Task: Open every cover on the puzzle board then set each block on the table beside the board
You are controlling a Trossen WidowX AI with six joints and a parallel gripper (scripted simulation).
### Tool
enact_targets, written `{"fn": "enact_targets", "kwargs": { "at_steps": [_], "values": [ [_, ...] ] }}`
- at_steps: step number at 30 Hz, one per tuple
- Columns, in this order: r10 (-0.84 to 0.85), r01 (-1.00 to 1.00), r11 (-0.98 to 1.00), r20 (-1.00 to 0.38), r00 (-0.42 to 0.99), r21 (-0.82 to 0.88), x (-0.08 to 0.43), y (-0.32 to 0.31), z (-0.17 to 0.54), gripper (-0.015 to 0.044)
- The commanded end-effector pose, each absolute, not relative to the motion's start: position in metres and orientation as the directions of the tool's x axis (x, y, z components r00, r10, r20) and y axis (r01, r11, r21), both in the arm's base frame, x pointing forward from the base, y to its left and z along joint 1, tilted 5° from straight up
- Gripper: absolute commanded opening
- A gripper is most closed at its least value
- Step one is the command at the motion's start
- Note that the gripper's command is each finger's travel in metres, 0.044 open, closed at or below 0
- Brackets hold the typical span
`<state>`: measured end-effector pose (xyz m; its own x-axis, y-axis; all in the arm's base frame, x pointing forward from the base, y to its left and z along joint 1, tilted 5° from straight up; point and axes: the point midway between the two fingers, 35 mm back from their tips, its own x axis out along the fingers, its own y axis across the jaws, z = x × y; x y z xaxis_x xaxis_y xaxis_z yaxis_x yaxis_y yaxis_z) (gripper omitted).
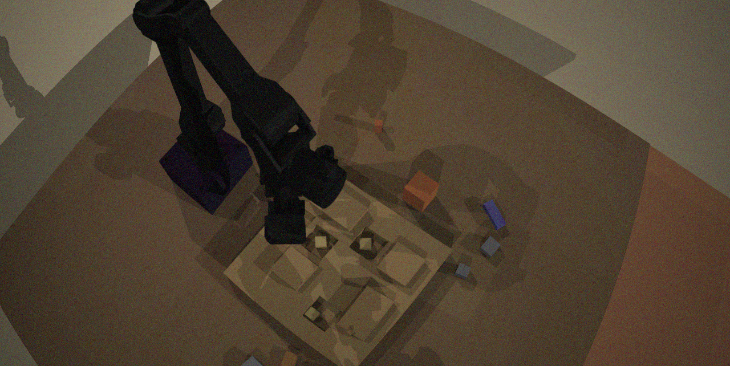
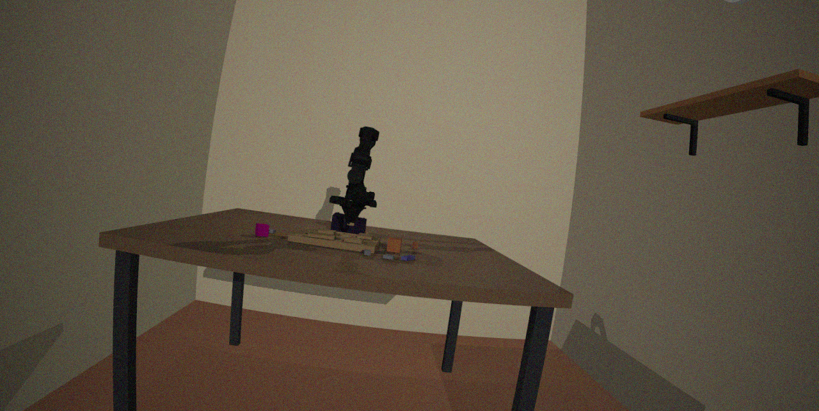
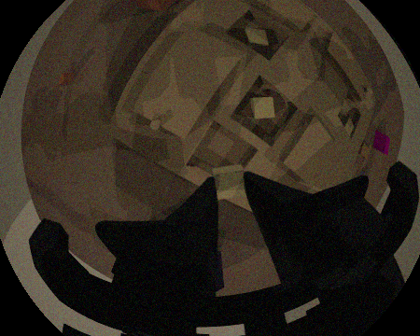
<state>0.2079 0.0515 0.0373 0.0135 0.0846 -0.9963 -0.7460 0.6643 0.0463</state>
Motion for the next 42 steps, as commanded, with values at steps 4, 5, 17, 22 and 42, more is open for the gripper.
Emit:
{"fn": "enact_targets", "kwargs": {
  "at_steps": [4, 5, 17, 22, 42],
  "values": [
    [0.089, -0.748, 0.662, -0.996, 0.025, 0.04, 0.211, 0.051, 0.057, 0.008],
    [0.089, -0.748, 0.662, -0.996, 0.025, 0.04, 0.211, 0.051, 0.06, 0.008],
    [0.089, -0.748, 0.662, -0.996, 0.025, 0.04, 0.209, 0.049, 0.085, 0.008],
    [0.089, -0.748, 0.662, -0.996, 0.026, 0.04, 0.216, 0.06, 0.088, 0.008],
    [0.093, -0.749, 0.662, -0.995, 0.028, 0.041, 0.237, 0.12, 0.099, 0.008]
  ]
}}
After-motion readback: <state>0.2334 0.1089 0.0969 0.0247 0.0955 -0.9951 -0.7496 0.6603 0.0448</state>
